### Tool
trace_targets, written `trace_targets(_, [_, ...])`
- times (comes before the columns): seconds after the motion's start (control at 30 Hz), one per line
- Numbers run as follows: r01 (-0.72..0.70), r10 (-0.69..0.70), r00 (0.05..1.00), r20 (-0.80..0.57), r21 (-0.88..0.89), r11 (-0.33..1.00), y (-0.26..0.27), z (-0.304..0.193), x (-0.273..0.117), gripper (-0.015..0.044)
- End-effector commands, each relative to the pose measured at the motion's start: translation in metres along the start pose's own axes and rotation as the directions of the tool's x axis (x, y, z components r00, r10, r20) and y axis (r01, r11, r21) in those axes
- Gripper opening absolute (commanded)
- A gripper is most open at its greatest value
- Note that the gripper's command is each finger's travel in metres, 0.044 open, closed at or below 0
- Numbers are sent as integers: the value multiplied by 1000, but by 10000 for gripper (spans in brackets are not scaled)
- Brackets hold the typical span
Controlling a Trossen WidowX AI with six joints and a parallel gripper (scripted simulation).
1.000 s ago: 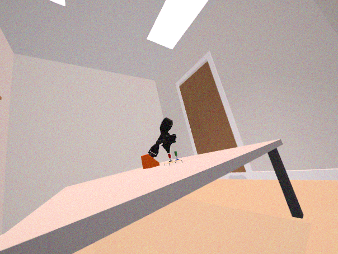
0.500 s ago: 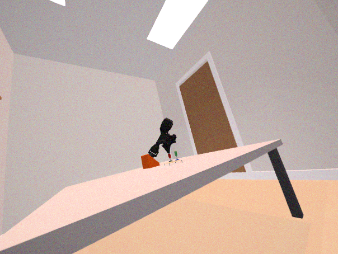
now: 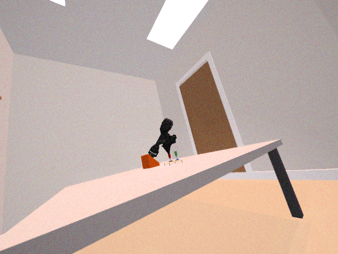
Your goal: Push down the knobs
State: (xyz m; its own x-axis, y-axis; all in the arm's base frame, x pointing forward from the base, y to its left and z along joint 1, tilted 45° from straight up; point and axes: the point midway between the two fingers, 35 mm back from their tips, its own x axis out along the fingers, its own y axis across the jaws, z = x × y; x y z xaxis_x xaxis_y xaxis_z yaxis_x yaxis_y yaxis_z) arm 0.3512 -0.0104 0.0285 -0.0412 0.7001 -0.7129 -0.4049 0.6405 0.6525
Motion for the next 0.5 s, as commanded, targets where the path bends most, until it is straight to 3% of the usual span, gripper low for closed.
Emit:
trace_targets(0.0, [-1, 1, 1000, 4, 3, 1000, 0, 1, 0, 0])
trace_targets(0.47, [-1, 1, 1000, 4, 3, 1000, 1, 1, 5, 0])
